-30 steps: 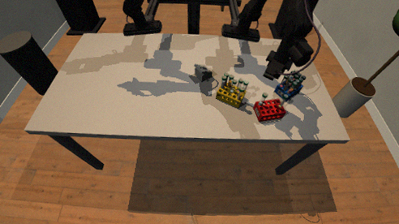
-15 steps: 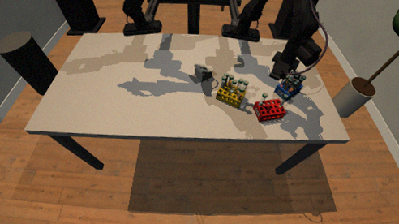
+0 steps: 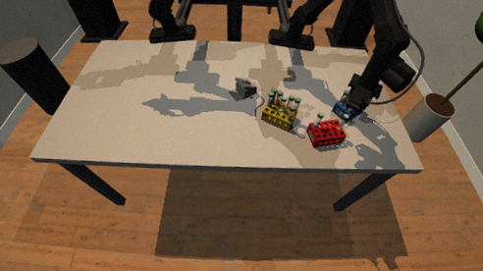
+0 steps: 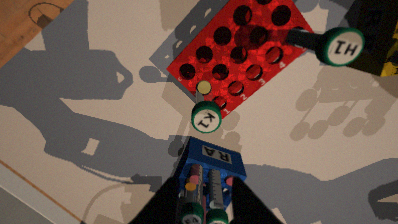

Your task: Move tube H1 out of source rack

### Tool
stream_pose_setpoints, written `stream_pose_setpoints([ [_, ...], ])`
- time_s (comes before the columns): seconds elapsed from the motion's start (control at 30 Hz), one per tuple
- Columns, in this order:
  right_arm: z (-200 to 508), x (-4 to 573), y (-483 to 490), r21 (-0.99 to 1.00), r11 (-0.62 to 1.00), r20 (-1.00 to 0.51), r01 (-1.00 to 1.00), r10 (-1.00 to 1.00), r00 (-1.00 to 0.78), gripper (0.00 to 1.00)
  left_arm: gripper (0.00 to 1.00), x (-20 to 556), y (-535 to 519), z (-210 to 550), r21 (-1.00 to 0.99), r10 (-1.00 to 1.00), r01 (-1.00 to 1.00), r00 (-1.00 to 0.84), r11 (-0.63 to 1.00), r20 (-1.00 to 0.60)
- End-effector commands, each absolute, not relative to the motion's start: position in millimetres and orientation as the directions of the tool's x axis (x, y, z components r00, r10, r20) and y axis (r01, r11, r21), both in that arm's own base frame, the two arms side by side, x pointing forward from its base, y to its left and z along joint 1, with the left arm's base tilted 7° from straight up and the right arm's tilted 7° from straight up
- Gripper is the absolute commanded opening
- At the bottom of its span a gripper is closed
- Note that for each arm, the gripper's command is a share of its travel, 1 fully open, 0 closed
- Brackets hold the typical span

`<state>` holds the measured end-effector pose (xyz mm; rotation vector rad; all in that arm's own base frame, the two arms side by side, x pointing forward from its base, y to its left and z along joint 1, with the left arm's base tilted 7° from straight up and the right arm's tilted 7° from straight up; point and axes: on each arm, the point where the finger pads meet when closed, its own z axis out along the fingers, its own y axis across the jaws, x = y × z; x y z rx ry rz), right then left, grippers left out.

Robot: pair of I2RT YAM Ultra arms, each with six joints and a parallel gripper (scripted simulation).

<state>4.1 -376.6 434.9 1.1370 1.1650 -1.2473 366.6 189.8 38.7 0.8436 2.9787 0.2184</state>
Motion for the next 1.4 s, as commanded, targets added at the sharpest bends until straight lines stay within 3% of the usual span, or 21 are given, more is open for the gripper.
stream_pose_setpoints([
  [0.0, 454.7, -3.3, -363.8, 0.0, -0.012, -0.994, 1.0, -0.107, -0.001, 0.0, 0.3, 376.0, 197.8, 51.1, 0.128, 0.539, 0.533, -0.842, 0.836, -0.011],
  [0.5, 454.7, -3.3, -363.8, 0.0, -0.012, -0.994, 1.0, -0.107, -0.001, 0.0, 0.3, 369.4, 181.9, 58.9, 0.139, 0.55, 0.542, -0.835, 0.829, -0.019],
  [1.37, 454.7, -3.3, -363.8, 0.0, -0.012, -0.994, 1.0, -0.107, -0.001, 0.0, 0.3, 369.8, 192.5, -0.4, 0.114, 0.541, 0.537, -0.841, 0.836, -0.002],
])
